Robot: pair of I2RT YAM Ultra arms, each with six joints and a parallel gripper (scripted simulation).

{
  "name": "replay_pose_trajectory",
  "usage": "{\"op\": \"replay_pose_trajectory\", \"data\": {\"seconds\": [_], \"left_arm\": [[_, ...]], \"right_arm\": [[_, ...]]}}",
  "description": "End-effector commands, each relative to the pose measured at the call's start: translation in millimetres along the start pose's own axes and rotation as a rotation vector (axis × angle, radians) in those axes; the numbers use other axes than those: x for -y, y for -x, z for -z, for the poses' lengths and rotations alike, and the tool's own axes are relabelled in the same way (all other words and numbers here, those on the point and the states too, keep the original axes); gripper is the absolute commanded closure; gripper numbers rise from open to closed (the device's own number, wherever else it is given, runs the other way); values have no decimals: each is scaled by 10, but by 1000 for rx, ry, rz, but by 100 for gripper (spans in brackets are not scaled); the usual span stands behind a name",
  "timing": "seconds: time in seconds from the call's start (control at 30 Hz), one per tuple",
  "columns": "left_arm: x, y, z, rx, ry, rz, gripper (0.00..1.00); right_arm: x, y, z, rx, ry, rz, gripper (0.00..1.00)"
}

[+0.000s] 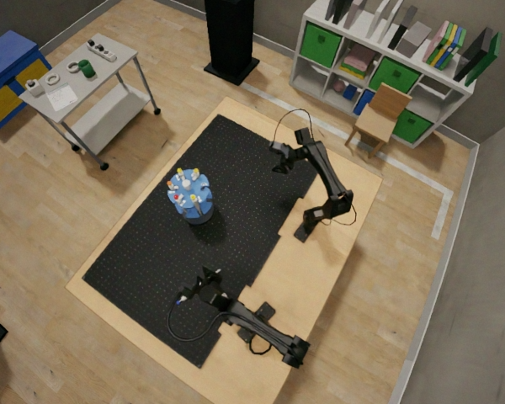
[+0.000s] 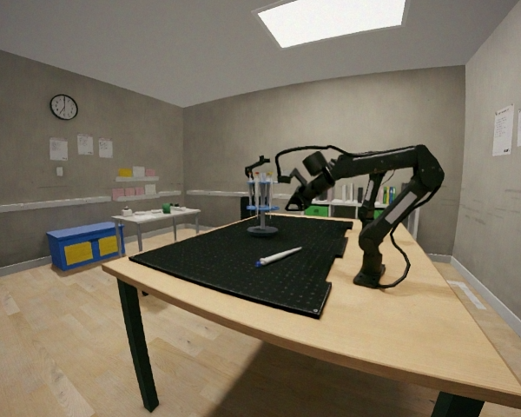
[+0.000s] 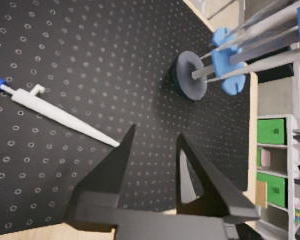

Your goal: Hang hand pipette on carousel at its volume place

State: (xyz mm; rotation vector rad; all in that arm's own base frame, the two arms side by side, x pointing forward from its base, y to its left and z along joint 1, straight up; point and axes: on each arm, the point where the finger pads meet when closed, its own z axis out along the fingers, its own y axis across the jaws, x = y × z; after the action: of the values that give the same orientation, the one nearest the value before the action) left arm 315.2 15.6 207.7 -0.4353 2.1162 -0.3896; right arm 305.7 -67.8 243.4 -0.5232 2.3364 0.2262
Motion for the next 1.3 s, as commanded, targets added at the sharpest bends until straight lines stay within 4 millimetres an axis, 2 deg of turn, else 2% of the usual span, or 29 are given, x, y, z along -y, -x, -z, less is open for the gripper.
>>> {"op": "replay_pose_trajectory", "data": {"seconds": [0.0,0.03,0.07,0.13,0.2,0.43,0.47,0.5,0.67,0.7,0.83,0.9,0.93,0.97,1.07,1.27], "left_arm": [[10,275,28,113,47,39,51],[10,275,27,113,47,39,51],[24,144,-15,118,46,75,51],[136,87,-87,151,35,141,51],[205,-36,-247,154,43,208,51],[470,-177,-415,221,25,328,51],[481,-158,-408,224,22,329,51],[553,-46,-371,244,3,334,51],[564,-30,-365,247,0,335,51],[525,-207,-450,237,16,359,51],[747,-325,-591,305,-20,484,51],[747,-325,-591,305,-20,484,51],[824,-327,-619,325,-35,518,51],[966,-247,-624,358,-68,561,51],[1134,-314,-721,386,-87,617,51],[1109,-296,-725,391,-82,620,51]], "right_arm": [[31,82,54,32,-12,18,0],[31,82,54,32,-12,18,0],[31,82,54,32,-12,18,0],[31,82,54,32,-12,18,0],[31,82,54,32,-12,18,0],[31,82,54,32,-12,18,0],[31,82,54,32,-12,18,0],[31,82,54,32,-12,18,0],[31,82,54,32,-12,18,0],[31,82,54,32,-12,18,0],[31,82,54,32,-12,18,0],[31,82,54,32,-12,18,0],[31,82,54,32,-12,18,0],[31,82,54,32,-12,18,0],[31,82,54,32,-12,18,0],[31,82,54,32,-12,18,0]]}}
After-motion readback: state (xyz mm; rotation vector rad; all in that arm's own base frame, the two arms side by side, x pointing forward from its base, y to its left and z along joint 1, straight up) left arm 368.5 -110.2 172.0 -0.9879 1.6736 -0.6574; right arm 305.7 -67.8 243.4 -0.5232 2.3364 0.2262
